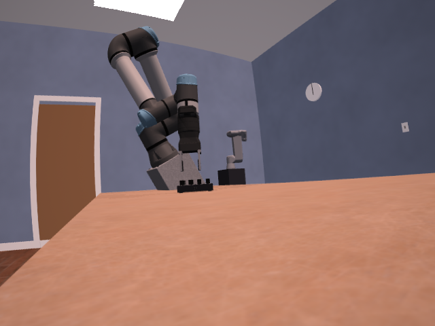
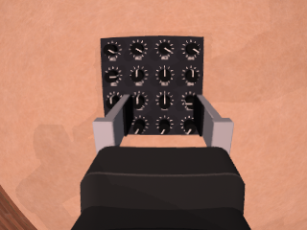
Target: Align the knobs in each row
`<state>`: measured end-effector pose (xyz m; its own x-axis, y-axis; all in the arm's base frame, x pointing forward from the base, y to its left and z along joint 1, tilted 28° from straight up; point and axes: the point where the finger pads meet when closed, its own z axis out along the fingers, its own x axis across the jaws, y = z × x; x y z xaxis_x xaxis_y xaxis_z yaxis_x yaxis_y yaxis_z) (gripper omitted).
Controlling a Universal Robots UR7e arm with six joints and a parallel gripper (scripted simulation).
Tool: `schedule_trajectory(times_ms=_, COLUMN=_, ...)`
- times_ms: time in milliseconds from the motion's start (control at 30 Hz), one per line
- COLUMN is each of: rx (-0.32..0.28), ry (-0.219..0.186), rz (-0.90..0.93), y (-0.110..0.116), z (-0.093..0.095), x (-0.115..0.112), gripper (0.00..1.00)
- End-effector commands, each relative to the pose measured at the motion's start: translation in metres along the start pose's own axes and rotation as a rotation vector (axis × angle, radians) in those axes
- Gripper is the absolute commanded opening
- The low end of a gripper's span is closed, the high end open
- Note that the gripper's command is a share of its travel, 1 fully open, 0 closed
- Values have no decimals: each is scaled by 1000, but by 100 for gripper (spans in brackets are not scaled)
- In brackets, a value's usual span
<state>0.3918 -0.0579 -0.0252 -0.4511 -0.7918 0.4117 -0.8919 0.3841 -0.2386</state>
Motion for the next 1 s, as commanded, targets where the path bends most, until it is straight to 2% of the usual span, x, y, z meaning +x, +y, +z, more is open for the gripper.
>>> schedule_trajectory(times_ms=0, rx=0, ry=0, rz=0, y=1, z=0, x=0, gripper=100)
schedule_trajectory(times_ms=433, rx=-3, ry=0, rz=1, y=17, z=0, x=-1, gripper=100)
schedule_trajectory(times_ms=967, rx=-3, ry=0, rz=1, y=46, z=-1, x=-1, gripper=100)
